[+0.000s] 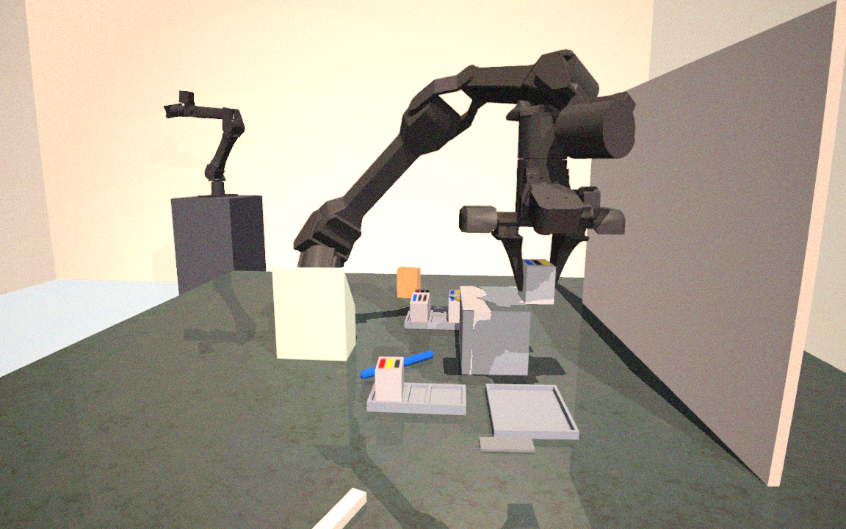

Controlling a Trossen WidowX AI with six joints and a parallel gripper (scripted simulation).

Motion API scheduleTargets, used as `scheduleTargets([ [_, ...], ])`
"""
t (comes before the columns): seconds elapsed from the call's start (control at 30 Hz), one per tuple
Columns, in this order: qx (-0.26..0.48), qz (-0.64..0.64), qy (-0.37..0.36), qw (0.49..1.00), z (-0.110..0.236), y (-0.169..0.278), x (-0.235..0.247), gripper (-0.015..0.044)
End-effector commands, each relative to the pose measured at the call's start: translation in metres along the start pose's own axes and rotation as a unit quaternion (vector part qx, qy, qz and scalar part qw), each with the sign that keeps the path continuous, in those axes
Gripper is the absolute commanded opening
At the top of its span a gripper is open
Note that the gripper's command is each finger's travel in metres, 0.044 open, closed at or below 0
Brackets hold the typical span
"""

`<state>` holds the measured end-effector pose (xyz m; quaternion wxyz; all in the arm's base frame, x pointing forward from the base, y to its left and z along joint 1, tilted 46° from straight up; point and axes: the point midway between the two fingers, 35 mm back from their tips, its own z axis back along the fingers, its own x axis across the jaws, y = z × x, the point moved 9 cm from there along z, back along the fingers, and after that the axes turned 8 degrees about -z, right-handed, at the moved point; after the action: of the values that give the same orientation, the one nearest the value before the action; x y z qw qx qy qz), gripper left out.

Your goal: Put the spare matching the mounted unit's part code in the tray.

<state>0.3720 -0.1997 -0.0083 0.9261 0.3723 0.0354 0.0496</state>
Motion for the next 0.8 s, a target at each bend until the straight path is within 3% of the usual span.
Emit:
scheduleTargets([
  [0.0,0.002,-0.003,-0.002,1.000,-0.003,-0.001,0.000,0.0000],
  [0.77,0.002,-0.003,-0.003,1.000,-0.025,-0.002,0.003,0.0000],
])
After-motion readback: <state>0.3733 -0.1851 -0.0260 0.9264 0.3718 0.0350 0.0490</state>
